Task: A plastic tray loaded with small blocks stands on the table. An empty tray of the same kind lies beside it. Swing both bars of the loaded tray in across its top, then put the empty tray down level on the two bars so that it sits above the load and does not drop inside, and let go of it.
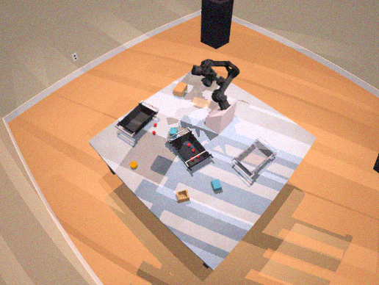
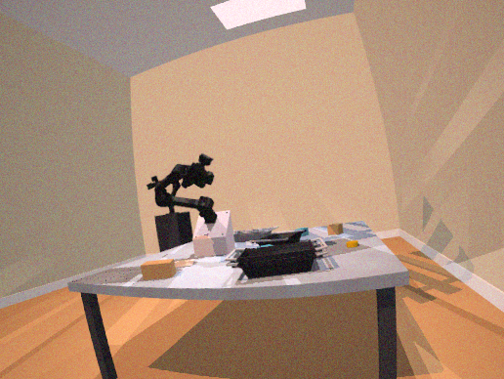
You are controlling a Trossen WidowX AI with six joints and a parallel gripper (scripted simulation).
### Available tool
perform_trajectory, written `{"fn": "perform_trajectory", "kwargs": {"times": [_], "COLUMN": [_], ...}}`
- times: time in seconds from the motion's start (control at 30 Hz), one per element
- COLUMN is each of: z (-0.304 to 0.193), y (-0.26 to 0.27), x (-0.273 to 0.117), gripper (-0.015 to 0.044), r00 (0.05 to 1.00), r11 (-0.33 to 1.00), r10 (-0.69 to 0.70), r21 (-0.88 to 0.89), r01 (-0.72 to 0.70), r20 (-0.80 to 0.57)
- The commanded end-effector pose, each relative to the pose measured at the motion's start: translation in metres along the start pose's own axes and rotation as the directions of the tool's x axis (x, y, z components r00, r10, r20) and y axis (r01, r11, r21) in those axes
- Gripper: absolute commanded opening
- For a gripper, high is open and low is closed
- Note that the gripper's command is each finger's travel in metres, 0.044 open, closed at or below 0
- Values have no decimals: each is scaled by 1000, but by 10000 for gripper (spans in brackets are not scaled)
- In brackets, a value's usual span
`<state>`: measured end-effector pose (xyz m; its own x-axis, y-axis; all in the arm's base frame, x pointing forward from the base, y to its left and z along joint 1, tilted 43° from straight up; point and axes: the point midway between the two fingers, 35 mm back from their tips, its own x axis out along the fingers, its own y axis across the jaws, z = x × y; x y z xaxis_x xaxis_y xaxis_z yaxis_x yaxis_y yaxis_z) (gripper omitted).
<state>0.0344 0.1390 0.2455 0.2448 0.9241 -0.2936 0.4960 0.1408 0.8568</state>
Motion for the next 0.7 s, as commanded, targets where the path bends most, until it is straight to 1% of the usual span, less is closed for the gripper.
{"fn": "perform_trajectory", "kwargs": {"times": [0.0, 0.23, 0.27, 0.37, 0.5, 0.67], "z": [0, 2, 9, 48, 107, 181], "y": [0, 1, 3, 13, 23, 27], "x": [0, 0, 0, -1, -8, -25], "gripper": [374, 190, 164, 85, 82, 82], "r00": [1000, 1000, 999, 977, 895, 717], "r11": [1000, 1000, 1000, 991, 949, 830], "r10": [0, -5, -18, -103, -236, -407], "r21": [0, -3, -14, -64, -106, -97], "r01": [0, 5, 19, 117, 295, 549], "r20": [0, 9, 36, 187, 378, 566]}}
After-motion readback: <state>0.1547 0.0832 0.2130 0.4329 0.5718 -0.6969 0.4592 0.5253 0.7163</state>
